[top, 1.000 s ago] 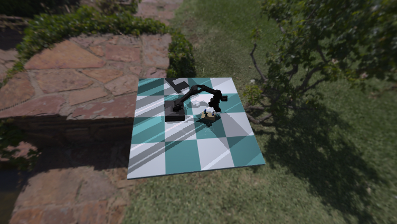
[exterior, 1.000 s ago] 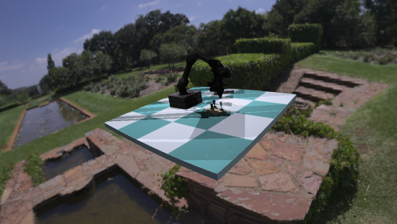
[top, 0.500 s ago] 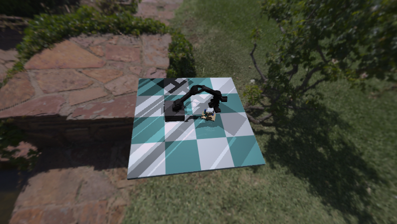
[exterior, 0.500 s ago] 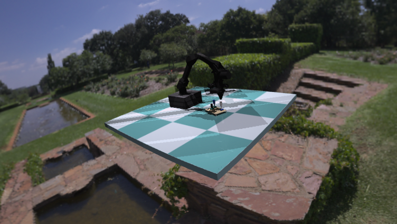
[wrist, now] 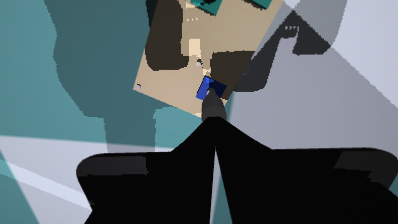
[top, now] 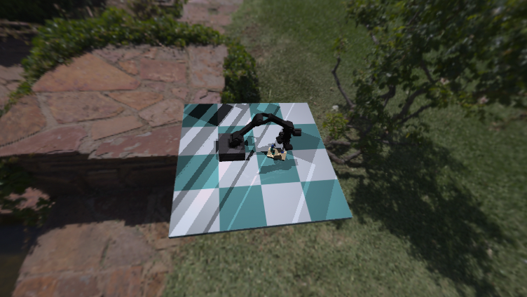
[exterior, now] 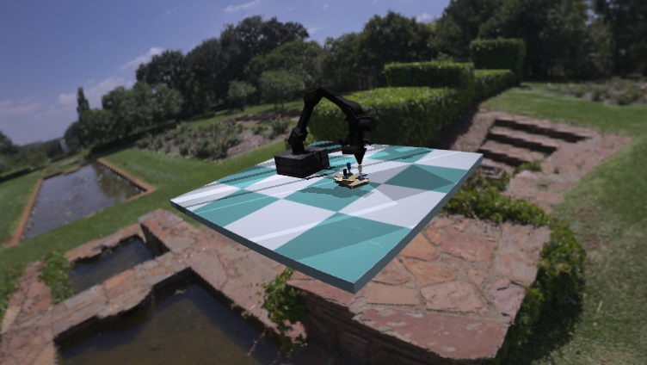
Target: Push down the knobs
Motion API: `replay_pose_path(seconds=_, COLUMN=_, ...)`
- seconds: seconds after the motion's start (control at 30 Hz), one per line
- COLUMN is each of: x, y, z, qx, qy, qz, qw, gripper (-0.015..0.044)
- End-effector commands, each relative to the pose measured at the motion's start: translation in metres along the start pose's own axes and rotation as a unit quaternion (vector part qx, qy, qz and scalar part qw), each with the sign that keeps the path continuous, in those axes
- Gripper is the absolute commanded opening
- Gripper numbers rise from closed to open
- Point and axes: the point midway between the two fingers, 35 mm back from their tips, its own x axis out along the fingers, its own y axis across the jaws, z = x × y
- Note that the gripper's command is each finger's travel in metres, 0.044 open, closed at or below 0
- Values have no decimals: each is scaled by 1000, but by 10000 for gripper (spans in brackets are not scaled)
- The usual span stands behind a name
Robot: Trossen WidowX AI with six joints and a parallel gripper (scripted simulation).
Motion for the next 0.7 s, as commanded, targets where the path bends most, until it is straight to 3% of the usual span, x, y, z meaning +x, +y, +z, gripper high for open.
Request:
replay_pose_path(seconds=0.0, x=1, y=0, z=1, qx=2, qy=-2, qz=-1, qw=1000, gripper=0)
replay_pose_path(seconds=0.67, x=6, y=0, z=1, qx=2, qy=-2, qz=-1, qw=1000, gripper=0)
